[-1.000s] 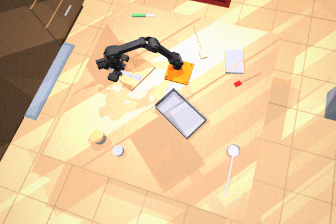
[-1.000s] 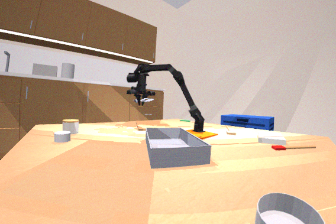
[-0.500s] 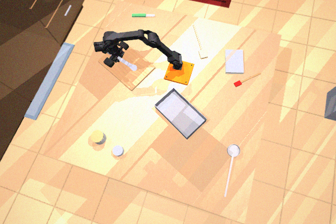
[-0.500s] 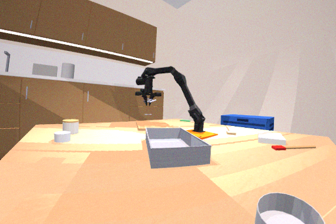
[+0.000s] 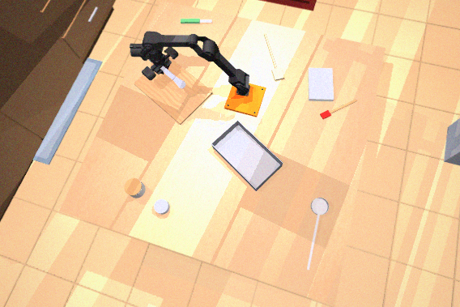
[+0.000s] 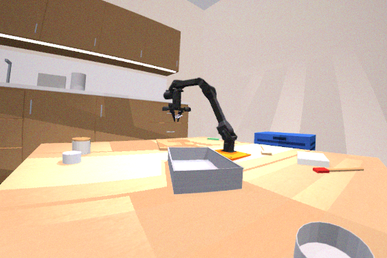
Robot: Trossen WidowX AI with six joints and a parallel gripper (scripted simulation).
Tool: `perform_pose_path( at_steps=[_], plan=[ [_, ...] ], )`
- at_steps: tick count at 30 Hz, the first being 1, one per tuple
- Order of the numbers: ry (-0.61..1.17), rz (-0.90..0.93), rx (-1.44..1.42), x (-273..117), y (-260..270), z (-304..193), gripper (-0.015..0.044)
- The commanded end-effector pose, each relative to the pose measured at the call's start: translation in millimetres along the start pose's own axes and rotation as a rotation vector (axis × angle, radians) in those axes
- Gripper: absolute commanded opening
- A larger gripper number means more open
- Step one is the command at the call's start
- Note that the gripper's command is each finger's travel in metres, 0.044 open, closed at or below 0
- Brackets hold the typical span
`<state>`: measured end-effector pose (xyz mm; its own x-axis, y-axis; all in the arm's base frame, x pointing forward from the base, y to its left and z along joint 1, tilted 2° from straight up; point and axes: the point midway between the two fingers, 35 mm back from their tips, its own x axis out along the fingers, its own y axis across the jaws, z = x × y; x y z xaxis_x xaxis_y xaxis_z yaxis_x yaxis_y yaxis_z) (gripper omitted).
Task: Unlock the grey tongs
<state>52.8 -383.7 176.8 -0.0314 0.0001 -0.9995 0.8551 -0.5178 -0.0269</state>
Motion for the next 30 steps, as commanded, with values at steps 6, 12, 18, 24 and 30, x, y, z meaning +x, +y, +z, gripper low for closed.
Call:
perform_pose_path(
  at_steps=[6,12,18,24,30],
  plan=[
    [-0.130,-0.008,-0.047,-0.5,4.1,4.9,-0.0150],
    [-0.252,-0.016,-0.081,-0.1,9.3,8.4,-0.0150],
    [-0.373,-0.022,-0.107,-1.2,14.0,10.4,-0.0150],
    [-0.492,-0.026,-0.125,-3.7,17.8,10.9,-0.0150],
    [-0.608,-0.026,-0.135,-7.4,20.4,10.0,-0.0150]
  ],
)
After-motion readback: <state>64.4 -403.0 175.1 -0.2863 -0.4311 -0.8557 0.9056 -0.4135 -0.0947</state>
